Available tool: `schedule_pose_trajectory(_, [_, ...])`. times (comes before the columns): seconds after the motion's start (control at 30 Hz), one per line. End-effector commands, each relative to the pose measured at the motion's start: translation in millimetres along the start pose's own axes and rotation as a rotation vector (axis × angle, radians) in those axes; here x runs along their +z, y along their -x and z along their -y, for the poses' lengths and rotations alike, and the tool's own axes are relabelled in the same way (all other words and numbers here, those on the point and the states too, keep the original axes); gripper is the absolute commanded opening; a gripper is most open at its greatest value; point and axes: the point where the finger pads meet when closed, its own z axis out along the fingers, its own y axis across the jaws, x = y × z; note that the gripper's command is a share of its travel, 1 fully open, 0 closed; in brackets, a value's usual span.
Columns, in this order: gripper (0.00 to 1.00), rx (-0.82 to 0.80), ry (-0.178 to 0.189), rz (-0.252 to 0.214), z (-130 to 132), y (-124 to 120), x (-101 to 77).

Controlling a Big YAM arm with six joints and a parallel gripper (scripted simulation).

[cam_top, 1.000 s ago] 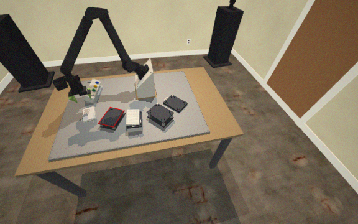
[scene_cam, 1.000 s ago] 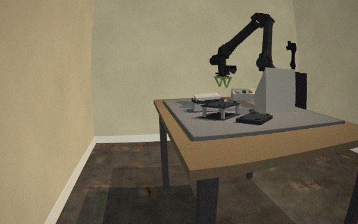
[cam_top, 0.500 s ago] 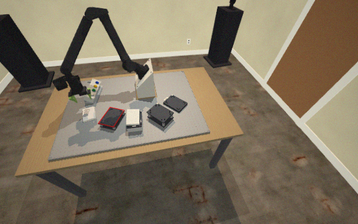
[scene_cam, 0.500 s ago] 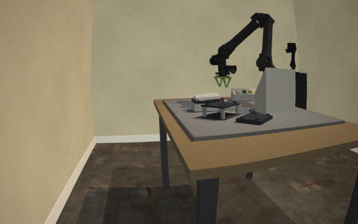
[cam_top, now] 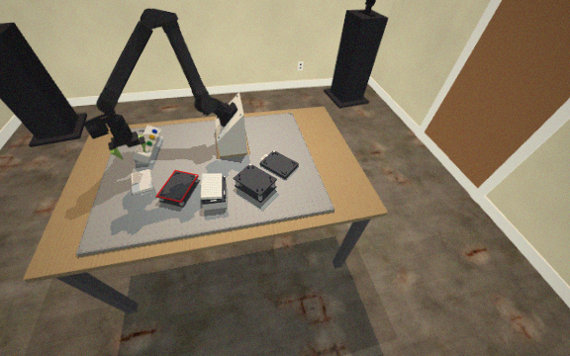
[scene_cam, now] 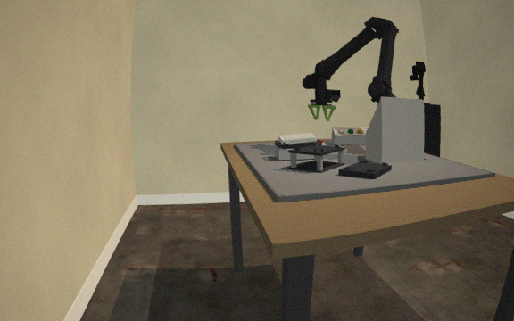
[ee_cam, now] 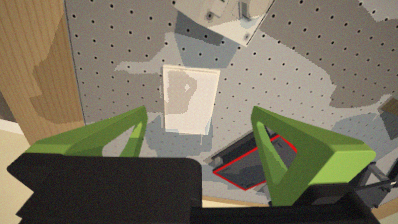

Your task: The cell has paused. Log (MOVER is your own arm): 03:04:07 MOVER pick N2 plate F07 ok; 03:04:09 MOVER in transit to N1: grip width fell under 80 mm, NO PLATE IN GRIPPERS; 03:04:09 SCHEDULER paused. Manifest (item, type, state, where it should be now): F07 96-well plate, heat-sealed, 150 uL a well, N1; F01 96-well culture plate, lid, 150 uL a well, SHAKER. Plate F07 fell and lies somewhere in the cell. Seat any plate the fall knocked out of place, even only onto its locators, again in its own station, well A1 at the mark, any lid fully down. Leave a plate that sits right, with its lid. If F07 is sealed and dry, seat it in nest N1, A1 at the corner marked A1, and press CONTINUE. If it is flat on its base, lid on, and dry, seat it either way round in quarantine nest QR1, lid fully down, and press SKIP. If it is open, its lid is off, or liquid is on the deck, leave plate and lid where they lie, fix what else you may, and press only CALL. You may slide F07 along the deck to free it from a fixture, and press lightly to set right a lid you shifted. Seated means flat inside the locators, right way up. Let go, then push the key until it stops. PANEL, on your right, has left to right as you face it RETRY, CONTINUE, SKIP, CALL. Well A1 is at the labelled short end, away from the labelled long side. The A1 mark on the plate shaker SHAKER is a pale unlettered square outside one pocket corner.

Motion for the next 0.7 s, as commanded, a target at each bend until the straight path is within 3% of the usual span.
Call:
schedule_pose_trajectory(0.0, [1.0,-0.146,0.012,-0.007,9.6,1.3,-18.1])
schedule_pose_trajectory(0.67, [1.0,-0.745,0.011,-0.004,71.0,13.1,-80.9])
